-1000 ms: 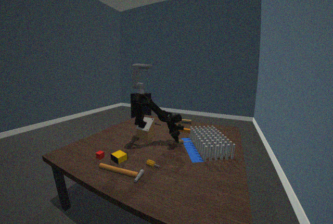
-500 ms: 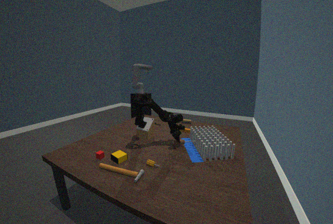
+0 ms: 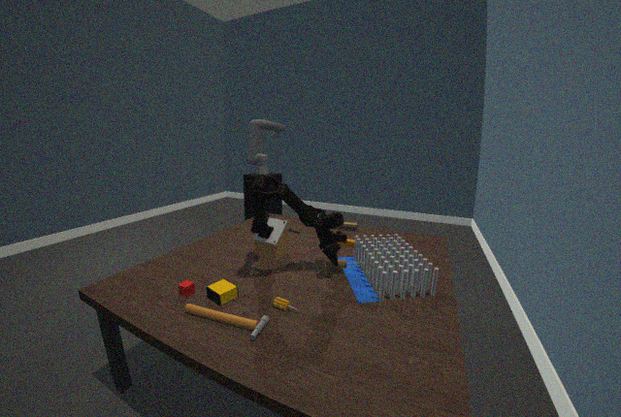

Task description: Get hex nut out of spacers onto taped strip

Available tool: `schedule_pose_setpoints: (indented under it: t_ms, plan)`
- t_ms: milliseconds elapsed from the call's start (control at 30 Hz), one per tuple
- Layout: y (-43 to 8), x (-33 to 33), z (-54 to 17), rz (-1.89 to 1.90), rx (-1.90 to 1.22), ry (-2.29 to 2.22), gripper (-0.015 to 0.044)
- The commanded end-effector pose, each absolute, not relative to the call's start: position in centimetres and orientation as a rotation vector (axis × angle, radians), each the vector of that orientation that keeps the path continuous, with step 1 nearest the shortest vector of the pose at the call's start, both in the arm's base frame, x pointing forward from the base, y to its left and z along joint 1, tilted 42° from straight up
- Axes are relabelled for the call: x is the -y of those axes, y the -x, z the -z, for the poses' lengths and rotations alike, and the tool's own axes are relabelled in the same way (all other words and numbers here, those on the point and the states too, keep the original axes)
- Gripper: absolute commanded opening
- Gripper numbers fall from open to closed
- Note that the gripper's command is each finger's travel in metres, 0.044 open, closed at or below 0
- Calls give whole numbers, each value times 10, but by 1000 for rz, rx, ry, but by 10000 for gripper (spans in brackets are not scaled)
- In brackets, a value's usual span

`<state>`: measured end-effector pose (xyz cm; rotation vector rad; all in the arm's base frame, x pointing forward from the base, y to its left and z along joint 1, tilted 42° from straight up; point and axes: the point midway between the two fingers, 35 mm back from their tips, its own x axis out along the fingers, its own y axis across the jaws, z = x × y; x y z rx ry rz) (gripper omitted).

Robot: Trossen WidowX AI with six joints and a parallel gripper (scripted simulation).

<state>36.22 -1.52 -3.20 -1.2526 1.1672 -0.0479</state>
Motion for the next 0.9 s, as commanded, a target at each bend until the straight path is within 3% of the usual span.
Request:
schedule_pose_setpoints:
  t_ms: [0,867]
  plan:
    - [-367,12,31,53,-1157,1249,0]
    - [-380,5,36,53,-1156,1248,0]
